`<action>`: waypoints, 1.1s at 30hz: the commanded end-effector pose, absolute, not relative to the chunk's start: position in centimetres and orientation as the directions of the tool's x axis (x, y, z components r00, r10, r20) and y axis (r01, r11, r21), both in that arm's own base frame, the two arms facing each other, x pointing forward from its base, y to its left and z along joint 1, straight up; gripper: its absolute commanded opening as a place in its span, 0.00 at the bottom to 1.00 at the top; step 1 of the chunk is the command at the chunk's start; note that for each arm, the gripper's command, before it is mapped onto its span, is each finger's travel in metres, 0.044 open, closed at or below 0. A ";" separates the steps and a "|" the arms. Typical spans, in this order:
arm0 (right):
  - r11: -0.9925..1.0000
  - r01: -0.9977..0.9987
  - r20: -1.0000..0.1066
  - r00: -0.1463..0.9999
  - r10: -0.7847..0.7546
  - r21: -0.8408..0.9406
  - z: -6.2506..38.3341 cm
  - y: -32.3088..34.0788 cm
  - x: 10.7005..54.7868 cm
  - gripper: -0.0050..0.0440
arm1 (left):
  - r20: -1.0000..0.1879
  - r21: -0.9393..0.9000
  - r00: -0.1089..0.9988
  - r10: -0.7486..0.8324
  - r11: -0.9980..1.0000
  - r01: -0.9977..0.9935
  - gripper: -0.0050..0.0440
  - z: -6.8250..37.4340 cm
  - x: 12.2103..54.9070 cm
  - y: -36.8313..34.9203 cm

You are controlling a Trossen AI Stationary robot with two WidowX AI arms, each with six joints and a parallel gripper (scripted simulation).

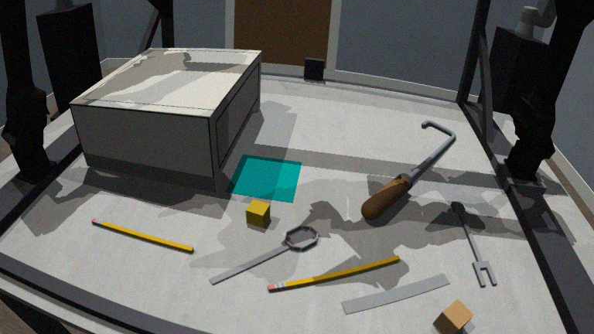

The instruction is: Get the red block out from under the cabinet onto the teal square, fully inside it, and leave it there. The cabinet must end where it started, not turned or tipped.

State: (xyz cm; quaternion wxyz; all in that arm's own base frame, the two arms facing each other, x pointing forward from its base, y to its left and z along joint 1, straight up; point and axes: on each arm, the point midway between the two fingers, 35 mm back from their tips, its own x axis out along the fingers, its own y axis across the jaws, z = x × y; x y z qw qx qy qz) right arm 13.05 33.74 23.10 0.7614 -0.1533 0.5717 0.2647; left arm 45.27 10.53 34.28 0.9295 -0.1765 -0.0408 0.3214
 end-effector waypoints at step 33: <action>0.850 -0.484 -0.880 0.285 0.379 0.209 27.0 22.9 18.6 1.00 | -0.140 -0.684 0.880 0.454 0.599 -0.417 1.00 29.5 49.1 12.0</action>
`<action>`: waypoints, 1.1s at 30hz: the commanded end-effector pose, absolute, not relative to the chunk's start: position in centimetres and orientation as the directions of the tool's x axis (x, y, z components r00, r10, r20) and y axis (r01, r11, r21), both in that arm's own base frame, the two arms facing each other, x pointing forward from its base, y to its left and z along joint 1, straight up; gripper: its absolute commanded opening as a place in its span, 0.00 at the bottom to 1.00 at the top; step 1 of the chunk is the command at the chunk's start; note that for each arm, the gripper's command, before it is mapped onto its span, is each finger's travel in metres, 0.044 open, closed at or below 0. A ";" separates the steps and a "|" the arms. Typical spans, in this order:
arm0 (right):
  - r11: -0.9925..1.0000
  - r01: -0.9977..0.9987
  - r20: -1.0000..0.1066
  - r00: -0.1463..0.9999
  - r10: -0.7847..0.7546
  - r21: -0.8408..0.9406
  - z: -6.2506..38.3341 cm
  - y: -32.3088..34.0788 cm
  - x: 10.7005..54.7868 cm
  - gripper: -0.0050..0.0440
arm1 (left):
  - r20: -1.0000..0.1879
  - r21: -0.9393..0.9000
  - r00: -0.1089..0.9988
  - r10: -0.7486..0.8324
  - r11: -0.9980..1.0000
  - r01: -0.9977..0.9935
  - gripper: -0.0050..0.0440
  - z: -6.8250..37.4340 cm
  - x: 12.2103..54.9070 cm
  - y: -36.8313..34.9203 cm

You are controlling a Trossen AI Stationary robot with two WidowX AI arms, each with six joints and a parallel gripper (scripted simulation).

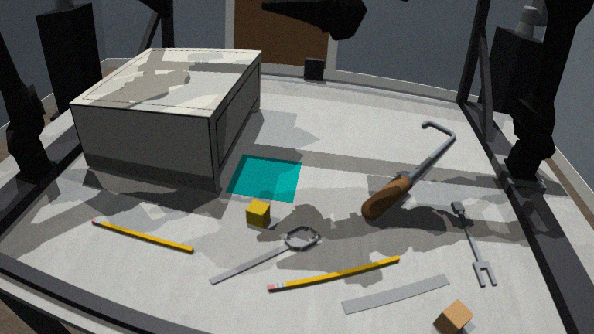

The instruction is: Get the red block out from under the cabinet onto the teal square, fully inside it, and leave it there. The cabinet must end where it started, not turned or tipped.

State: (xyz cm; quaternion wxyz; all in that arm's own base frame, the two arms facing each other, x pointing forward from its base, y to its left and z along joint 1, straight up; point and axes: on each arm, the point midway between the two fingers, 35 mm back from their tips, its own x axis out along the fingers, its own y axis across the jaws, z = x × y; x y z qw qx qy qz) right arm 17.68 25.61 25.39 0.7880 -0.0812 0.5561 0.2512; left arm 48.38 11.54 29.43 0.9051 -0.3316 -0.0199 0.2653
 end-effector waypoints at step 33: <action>0.955 -0.279 -0.520 0.805 0.287 0.094 24.0 3.9 15.4 1.00 | -0.429 -0.725 0.899 -0.089 -0.560 -0.402 1.00 12.4 51.4 15.8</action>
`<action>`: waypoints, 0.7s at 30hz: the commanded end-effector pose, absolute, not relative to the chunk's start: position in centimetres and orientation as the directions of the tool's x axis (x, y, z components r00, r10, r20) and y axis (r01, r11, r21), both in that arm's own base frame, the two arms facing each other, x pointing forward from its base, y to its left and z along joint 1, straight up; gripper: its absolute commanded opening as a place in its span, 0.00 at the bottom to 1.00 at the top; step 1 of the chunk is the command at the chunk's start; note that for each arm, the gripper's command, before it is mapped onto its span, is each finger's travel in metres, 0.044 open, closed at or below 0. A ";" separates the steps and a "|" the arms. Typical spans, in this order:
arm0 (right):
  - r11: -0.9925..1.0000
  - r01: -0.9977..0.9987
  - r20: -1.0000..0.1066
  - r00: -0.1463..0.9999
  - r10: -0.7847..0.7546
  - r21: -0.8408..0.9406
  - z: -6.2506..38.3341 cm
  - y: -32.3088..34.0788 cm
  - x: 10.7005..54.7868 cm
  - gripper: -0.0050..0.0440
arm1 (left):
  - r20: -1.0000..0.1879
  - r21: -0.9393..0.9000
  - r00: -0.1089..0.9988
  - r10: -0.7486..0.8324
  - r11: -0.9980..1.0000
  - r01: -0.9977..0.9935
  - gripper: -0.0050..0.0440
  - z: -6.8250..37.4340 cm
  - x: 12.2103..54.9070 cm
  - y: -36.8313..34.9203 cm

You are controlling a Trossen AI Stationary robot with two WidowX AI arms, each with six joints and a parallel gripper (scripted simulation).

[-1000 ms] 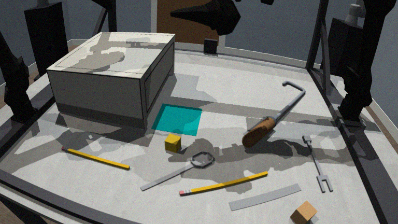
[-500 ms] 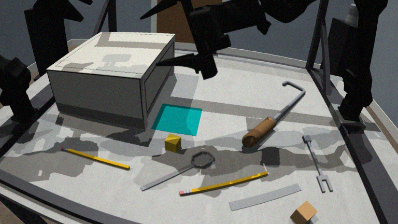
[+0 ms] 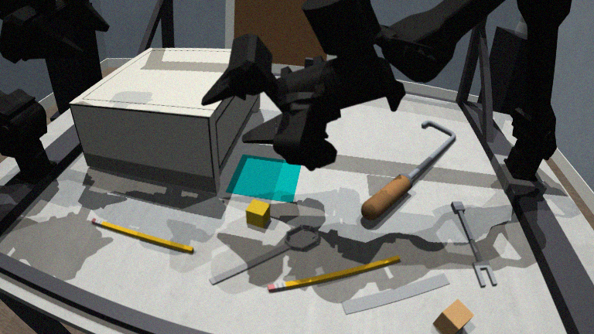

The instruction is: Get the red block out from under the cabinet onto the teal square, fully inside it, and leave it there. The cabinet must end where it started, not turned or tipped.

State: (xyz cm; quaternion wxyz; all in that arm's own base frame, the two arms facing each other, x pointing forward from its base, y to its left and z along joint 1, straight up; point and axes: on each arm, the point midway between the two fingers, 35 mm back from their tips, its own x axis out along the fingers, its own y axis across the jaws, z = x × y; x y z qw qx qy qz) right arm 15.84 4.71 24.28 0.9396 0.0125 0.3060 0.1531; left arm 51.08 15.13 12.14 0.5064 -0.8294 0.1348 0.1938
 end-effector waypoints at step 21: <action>0.977 -0.215 -0.433 0.881 0.191 -0.006 22.5 2.3 14.8 1.00 | -0.397 -0.049 0.809 -0.434 -0.870 -0.491 1.00 5.0 50.2 13.1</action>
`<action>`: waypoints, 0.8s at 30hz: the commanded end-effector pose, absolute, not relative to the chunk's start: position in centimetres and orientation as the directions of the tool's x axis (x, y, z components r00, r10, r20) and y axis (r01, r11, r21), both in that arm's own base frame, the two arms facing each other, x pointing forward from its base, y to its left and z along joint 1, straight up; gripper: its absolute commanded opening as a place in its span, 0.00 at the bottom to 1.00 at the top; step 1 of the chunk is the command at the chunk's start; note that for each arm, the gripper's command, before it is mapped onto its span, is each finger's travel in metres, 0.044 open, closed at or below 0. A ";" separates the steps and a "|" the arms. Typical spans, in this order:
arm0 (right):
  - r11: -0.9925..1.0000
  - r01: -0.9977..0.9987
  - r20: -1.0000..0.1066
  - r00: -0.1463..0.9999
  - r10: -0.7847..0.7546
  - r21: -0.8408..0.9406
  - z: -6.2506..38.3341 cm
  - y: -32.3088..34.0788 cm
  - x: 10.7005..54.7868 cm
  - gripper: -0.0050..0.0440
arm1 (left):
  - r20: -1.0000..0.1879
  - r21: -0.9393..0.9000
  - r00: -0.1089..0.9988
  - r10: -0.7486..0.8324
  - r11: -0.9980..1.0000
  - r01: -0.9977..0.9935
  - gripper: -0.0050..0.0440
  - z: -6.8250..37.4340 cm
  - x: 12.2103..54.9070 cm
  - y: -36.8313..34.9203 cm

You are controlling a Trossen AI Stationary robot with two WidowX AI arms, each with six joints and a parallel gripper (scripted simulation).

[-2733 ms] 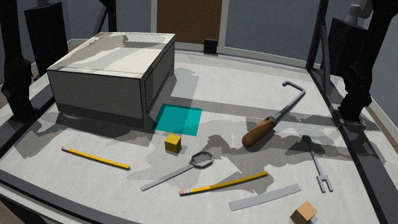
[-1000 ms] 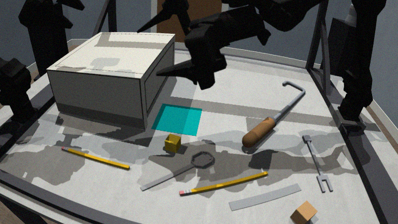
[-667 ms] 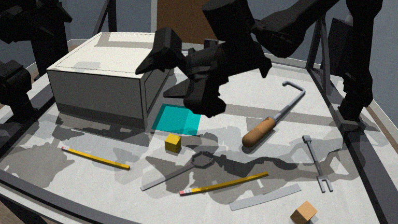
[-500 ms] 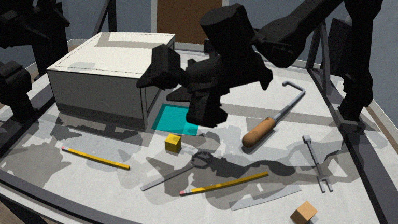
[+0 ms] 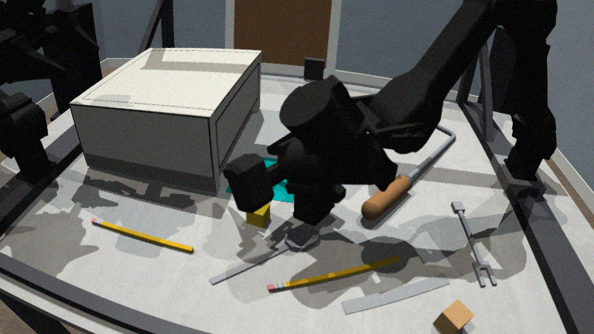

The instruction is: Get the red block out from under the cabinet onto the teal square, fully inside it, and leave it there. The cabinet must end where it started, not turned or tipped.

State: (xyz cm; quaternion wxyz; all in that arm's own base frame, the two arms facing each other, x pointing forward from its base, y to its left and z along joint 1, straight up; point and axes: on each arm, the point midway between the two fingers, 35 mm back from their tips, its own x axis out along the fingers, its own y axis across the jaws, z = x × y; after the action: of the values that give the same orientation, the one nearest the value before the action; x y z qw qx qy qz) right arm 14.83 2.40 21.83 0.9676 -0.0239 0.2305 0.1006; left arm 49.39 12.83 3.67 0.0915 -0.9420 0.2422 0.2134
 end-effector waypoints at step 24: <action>0.978 -0.207 -0.432 0.883 0.185 -0.006 23.6 1.9 16.3 1.00 | -0.392 -0.142 0.837 -0.382 -0.873 -0.466 0.62 8.5 49.1 14.3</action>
State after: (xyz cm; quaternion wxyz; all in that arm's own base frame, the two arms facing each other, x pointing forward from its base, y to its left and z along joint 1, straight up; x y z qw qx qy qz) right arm 15.31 2.12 22.25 0.9682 -0.0233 0.2265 0.1032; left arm 49.27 13.15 4.66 0.0728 -0.9466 0.2405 0.2019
